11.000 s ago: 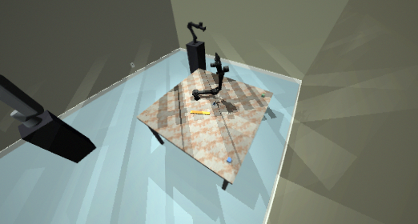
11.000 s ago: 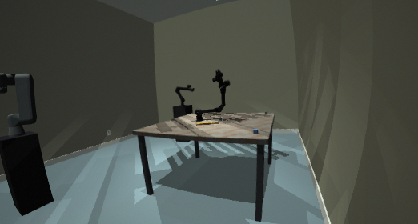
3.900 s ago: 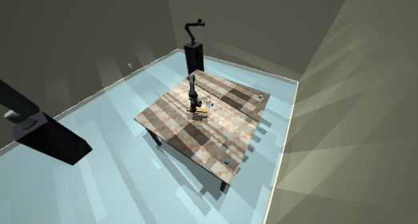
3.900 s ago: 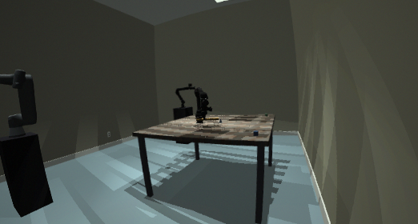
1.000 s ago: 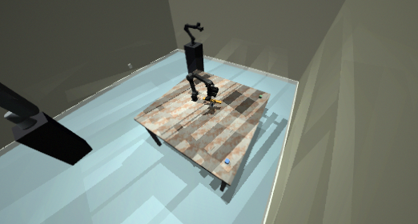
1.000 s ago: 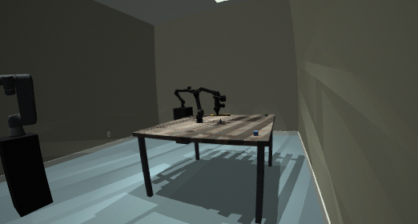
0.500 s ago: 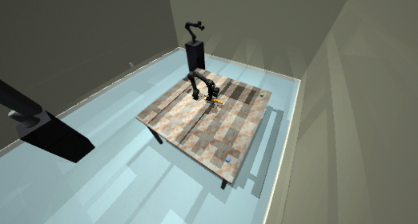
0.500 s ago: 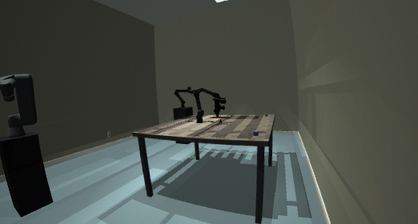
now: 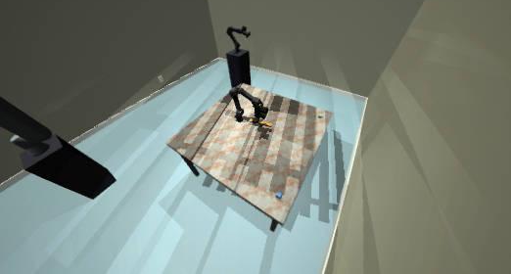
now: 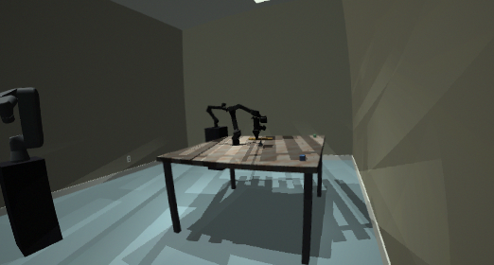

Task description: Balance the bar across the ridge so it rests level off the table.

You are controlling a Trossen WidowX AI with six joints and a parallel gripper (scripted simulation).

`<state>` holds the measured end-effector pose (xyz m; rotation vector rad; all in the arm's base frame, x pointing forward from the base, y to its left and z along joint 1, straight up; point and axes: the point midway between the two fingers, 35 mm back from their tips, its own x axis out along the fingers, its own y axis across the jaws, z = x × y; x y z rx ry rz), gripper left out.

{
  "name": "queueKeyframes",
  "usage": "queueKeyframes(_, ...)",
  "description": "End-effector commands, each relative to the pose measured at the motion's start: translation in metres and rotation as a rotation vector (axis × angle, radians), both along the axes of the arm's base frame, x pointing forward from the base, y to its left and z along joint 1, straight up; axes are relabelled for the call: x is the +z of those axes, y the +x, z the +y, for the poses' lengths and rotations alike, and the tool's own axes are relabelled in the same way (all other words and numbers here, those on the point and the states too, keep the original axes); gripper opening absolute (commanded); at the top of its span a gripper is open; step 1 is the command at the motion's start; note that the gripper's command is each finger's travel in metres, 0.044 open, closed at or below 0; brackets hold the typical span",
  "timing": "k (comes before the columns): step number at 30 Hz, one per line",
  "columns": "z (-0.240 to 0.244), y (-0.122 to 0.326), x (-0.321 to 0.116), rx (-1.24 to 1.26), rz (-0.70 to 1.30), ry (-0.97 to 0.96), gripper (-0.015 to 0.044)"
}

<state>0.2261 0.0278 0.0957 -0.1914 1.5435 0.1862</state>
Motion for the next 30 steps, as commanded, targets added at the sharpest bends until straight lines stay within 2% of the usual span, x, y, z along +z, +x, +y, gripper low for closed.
queueKeyframes(1, 0.0006, 0.0003, -0.0003, -0.005, -0.001, 0.004, 0.0)
queueKeyframes(30, 0.0006, 0.0005, -0.0027, -0.005, -0.001, 0.004, 0.0)
